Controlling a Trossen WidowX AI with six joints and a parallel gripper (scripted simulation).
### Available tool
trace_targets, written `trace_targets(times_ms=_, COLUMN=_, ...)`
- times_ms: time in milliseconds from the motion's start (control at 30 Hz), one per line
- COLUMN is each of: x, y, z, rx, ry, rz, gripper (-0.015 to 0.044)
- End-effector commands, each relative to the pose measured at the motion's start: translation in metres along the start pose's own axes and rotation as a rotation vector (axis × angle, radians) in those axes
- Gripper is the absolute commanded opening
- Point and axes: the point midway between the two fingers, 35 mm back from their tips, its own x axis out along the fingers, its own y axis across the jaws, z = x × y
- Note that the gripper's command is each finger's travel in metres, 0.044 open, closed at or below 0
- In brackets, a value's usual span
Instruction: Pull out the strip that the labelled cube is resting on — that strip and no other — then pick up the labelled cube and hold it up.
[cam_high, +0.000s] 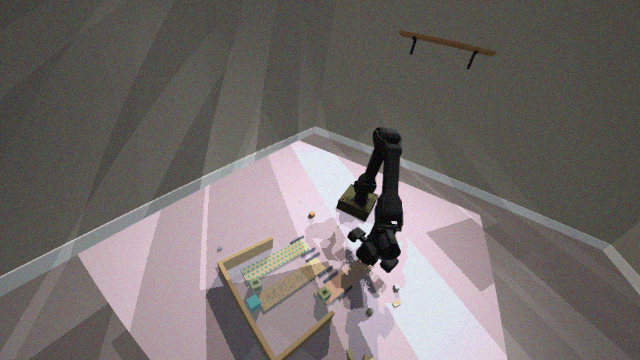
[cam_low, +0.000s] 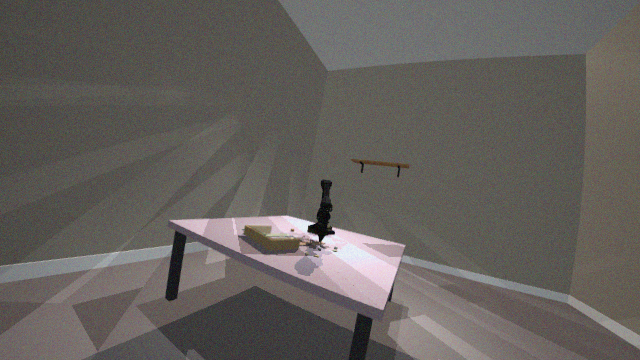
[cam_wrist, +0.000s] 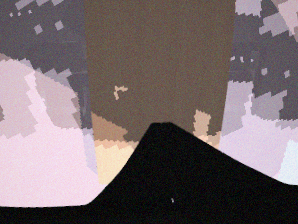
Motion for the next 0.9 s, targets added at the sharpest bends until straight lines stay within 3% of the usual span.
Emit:
trace_targets(times_ms=0, x=0.004, y=-0.003, z=-0.013, rx=-0.006, ry=0.023, rz=-0.011, gripper=0.0000)
trace_targets(times_ms=867, x=0.004, y=-0.003, z=-0.030, rx=-0.006, ry=0.024, rz=-0.011, gripper=0.0000)
